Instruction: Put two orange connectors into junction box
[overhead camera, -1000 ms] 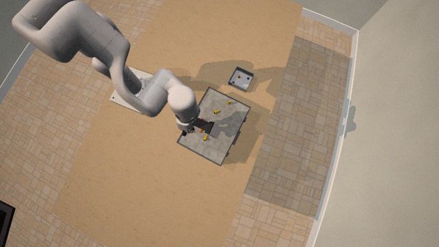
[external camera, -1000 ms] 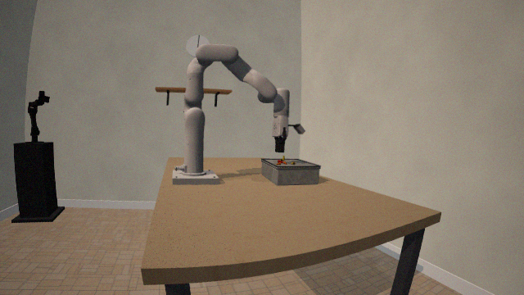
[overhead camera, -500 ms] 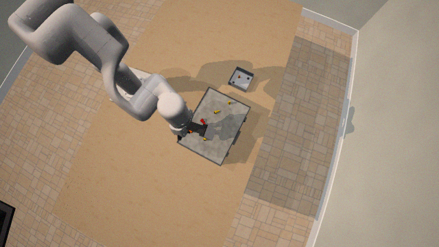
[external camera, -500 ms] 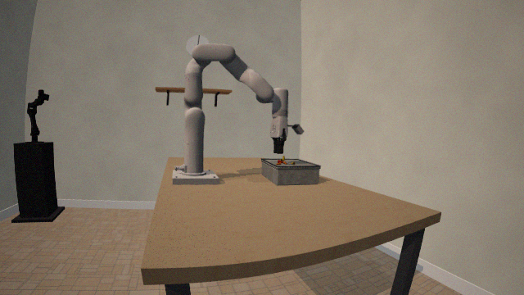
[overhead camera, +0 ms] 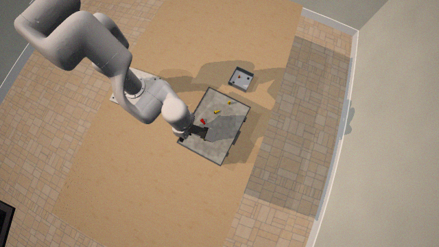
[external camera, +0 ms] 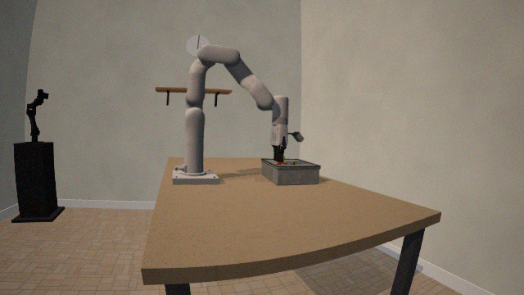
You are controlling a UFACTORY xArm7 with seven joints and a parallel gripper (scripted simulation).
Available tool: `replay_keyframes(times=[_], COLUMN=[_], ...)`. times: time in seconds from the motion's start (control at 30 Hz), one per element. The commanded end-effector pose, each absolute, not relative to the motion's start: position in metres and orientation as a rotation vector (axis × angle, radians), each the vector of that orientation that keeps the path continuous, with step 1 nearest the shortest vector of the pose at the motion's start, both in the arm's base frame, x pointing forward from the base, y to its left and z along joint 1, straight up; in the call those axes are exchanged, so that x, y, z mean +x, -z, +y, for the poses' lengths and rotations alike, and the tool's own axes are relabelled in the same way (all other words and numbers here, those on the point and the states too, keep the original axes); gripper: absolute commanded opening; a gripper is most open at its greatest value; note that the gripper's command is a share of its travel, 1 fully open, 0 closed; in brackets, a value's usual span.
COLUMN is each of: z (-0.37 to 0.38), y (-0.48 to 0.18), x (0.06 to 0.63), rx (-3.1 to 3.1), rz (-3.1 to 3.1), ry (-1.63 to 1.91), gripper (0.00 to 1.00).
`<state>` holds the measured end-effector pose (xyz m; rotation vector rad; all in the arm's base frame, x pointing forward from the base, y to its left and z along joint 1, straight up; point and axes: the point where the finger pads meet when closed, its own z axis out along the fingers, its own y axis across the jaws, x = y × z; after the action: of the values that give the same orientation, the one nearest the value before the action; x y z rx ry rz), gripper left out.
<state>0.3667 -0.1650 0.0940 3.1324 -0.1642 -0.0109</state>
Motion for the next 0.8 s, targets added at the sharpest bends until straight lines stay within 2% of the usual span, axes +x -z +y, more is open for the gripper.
replay_keyframes(times=[0.0,0.77], z=[-0.165,-0.166], y=[-0.095,-0.081], x=[0.368,0.369], rx=[3.132,3.132], rz=[-0.164,-0.164], ry=[0.006,0.006], gripper=[0.26,0.26])
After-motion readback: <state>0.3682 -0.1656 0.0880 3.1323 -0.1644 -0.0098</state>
